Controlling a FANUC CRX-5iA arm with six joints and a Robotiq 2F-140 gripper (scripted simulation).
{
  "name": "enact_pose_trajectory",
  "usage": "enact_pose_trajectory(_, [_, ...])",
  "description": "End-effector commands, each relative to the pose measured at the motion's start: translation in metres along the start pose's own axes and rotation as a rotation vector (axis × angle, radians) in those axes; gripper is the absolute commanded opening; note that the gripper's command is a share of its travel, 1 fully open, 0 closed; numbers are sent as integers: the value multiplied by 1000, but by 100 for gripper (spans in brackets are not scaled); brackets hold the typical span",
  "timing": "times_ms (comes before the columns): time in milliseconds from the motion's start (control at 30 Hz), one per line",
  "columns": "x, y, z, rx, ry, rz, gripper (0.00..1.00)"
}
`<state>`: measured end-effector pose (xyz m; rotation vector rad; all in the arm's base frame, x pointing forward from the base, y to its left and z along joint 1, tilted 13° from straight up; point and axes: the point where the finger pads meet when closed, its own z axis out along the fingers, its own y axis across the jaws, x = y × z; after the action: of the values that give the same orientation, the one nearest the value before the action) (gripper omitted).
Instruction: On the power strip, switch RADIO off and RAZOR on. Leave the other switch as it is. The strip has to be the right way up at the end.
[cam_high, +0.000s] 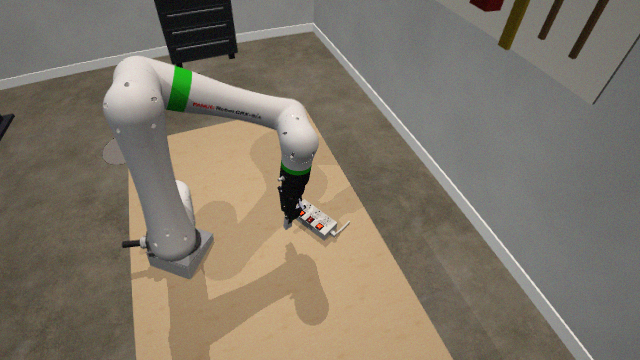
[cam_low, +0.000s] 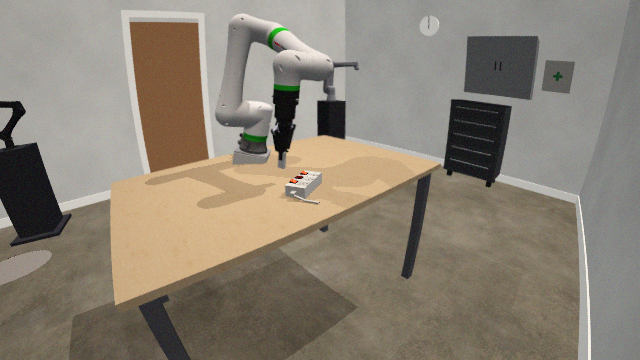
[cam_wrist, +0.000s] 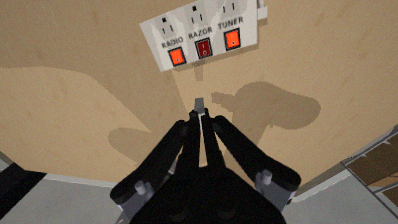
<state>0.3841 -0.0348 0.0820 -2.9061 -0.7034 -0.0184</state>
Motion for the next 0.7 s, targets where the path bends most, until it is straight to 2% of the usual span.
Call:
enact_pose_trajectory(0, [0,0,0,0,0,0,0])
enact_pose_trajectory(133, [0,0,-4,0,0,0,0])
enact_pose_trajectory(267, [-4,1,-40,-1,1,2,0])
enact_pose_trajectory(333, [-6,0,-50,-1,1,3,0])
enact_pose_trajectory(667, [-6,0,-50,-2,1,3,0])
